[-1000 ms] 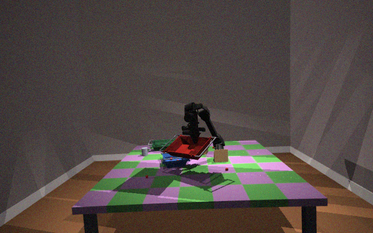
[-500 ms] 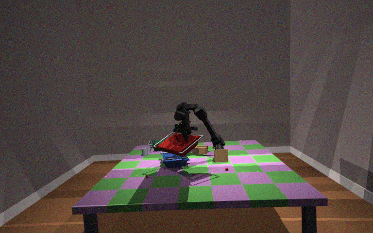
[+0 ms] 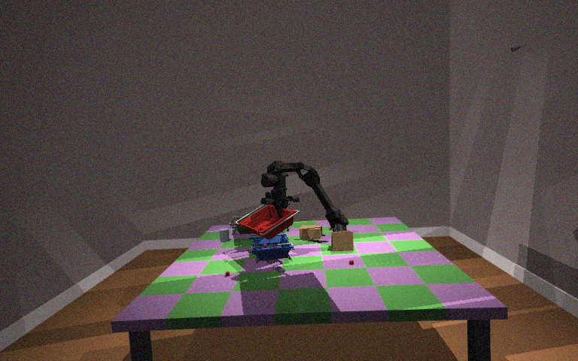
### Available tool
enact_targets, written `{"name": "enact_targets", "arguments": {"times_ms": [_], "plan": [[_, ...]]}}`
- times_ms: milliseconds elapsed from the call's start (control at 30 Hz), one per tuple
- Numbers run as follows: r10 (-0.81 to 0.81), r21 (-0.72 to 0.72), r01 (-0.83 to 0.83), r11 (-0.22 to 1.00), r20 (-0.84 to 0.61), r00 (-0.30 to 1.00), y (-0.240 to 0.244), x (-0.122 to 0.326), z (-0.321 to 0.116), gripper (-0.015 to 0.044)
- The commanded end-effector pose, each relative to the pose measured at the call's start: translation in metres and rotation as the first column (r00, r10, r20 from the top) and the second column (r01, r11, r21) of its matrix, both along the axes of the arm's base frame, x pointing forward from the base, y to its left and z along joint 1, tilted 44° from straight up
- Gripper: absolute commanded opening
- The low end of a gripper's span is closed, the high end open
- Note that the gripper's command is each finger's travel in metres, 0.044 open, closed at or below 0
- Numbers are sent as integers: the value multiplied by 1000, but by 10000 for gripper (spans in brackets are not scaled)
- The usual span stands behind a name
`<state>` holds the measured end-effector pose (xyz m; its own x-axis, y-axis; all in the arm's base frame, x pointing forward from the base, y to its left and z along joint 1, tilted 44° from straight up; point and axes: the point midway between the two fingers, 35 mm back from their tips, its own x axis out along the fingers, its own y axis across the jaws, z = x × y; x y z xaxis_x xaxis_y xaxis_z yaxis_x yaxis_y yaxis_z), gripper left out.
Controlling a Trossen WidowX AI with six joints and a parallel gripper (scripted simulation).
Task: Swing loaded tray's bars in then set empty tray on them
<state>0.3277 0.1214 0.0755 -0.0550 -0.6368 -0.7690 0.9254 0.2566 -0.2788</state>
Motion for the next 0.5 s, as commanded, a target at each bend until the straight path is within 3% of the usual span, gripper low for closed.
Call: {"name": "enact_targets", "arguments": {"times_ms": [0, 467], "plan": [[-30, -13, 31, 999, 56, 998, -22, 5, 20, 0], [-120, -50, 128, 990, 140, 983, -78, 6, 51, 0]]}}
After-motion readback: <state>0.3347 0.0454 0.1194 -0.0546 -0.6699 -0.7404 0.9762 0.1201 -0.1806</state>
